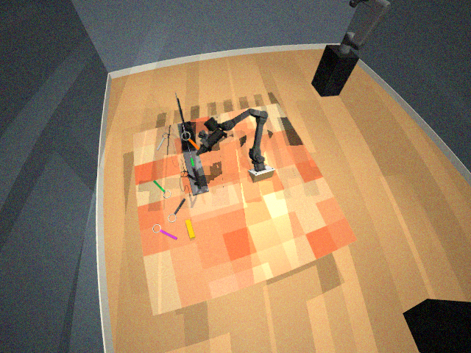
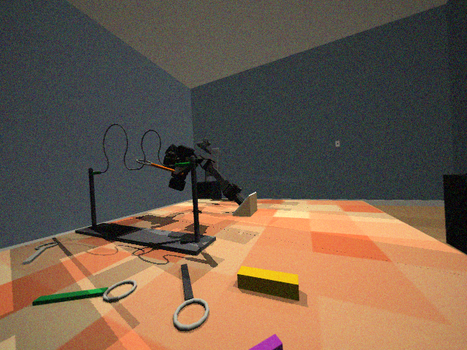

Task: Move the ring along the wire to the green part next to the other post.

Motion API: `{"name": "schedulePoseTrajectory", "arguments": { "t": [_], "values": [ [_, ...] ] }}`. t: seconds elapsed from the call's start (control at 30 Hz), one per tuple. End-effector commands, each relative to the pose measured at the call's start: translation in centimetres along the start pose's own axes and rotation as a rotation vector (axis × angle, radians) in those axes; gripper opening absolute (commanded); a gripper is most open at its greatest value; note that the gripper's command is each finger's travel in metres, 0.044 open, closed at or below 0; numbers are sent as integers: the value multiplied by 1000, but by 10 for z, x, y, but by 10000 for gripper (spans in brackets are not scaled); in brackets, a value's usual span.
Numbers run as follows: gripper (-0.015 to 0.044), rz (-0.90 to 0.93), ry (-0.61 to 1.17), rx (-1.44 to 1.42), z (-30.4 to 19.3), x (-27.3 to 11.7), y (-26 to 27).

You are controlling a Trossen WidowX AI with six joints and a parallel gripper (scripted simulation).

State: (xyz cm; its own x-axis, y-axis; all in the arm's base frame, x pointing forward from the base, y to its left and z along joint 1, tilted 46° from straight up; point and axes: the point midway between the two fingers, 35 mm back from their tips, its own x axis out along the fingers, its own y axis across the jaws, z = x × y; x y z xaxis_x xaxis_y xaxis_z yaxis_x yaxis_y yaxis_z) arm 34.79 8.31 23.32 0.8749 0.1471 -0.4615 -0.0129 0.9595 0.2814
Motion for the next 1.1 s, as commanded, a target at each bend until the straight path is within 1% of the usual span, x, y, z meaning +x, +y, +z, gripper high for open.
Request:
{"name": "schedulePoseTrajectory", "arguments": {
  "t": [0.0, 0.67, 1.07],
  "values": [
    [-150, 53, 15, 87, 0, -2, 16],
    [-150, 281, 67, 495, 21, -22, 81],
    [-150, 364, 86, 644, 38, -34, 103]
  ]
}}
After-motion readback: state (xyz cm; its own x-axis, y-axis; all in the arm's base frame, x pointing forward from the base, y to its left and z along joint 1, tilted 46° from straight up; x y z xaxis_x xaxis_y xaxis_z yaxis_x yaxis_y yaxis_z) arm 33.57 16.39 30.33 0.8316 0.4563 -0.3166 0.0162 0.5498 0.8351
